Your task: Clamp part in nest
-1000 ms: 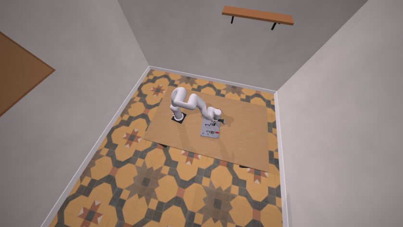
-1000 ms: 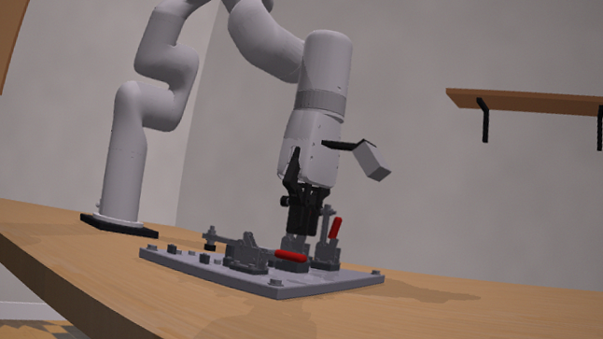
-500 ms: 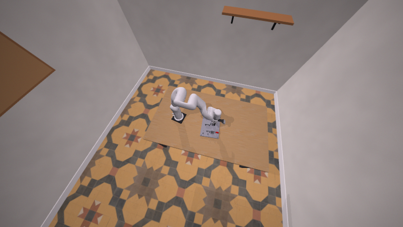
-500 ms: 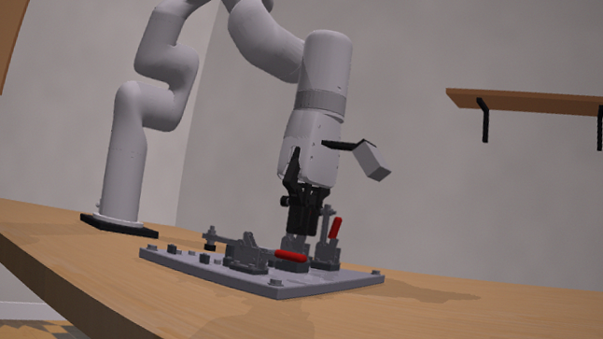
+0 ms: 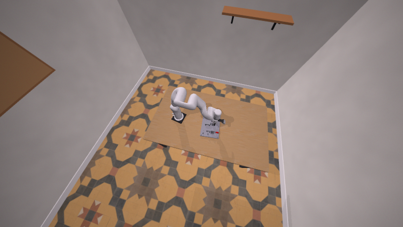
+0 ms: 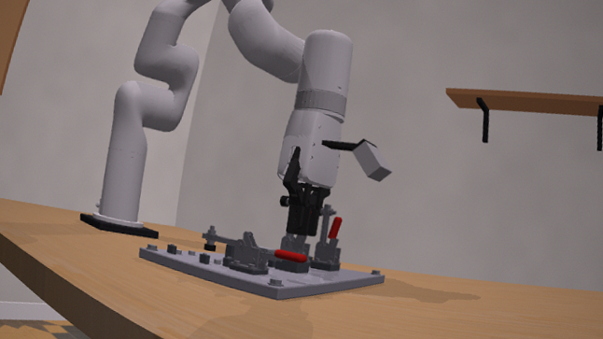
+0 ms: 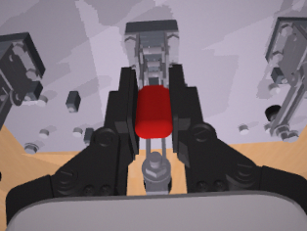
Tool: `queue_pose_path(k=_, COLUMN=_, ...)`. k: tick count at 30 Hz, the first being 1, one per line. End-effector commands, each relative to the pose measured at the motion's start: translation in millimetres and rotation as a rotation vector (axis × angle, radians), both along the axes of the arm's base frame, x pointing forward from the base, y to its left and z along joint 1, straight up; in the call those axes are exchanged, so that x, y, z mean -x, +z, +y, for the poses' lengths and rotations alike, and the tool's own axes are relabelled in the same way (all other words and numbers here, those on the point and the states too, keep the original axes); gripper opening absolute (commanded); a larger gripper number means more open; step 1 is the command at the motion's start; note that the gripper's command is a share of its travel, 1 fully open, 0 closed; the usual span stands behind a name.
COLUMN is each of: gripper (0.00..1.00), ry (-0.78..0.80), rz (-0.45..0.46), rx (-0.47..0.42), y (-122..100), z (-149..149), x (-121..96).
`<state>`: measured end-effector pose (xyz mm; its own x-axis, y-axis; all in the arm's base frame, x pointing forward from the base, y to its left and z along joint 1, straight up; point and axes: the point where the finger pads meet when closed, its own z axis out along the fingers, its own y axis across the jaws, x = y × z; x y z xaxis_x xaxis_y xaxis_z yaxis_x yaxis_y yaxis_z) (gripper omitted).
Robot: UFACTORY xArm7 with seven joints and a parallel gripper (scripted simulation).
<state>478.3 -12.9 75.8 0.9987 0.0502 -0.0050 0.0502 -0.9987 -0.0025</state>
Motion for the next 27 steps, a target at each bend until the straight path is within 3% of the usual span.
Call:
queue_pose_path(k=1, gripper=0.0, ry=0.0, rz=-0.006, rx=0.0, y=1.8, z=0.0, x=-2.5)
queue_pose_path(k=27, gripper=0.0, ry=0.0, rz=-0.006, rx=0.0, y=1.0, z=0.7, x=-16.2)
